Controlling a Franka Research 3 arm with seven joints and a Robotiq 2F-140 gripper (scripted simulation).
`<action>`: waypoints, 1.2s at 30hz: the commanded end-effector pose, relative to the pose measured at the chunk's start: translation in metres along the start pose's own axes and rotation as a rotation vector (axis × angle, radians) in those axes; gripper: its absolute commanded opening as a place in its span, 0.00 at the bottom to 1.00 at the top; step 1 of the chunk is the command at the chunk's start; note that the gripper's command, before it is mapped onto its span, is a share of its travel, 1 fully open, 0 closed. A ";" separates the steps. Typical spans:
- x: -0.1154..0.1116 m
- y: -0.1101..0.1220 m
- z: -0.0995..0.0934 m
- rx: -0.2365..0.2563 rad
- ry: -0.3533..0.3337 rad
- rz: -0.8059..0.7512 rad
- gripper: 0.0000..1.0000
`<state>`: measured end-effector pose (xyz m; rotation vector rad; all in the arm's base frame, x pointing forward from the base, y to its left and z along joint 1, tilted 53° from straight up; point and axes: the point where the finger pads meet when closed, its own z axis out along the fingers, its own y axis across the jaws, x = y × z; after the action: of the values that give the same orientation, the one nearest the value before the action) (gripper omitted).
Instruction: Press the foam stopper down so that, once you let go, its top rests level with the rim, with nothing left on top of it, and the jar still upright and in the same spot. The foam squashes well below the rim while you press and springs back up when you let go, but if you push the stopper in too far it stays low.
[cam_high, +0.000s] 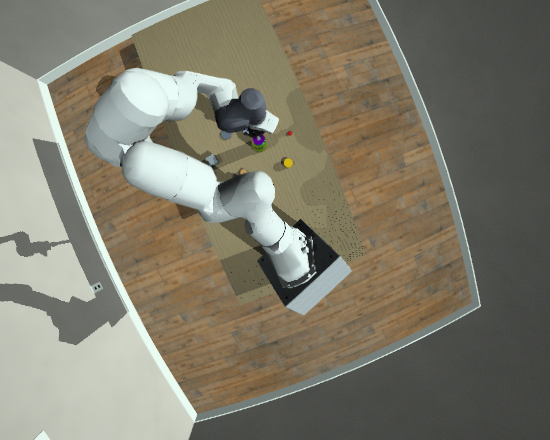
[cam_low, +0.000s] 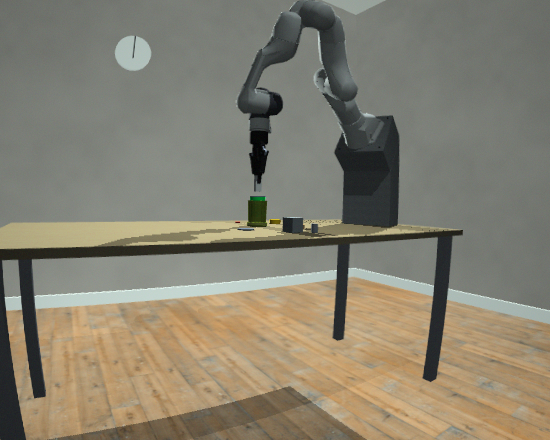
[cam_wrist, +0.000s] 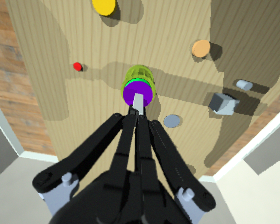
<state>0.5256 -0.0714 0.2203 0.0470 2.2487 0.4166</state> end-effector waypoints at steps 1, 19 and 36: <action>0.000 0.000 0.008 0.003 -0.002 -0.019 0.00; 0.000 0.000 0.017 0.003 -0.002 -0.019 0.00; 0.001 0.000 0.022 0.003 -0.002 -0.019 0.00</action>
<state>0.5405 -0.0656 0.2076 0.0390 2.2464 0.4096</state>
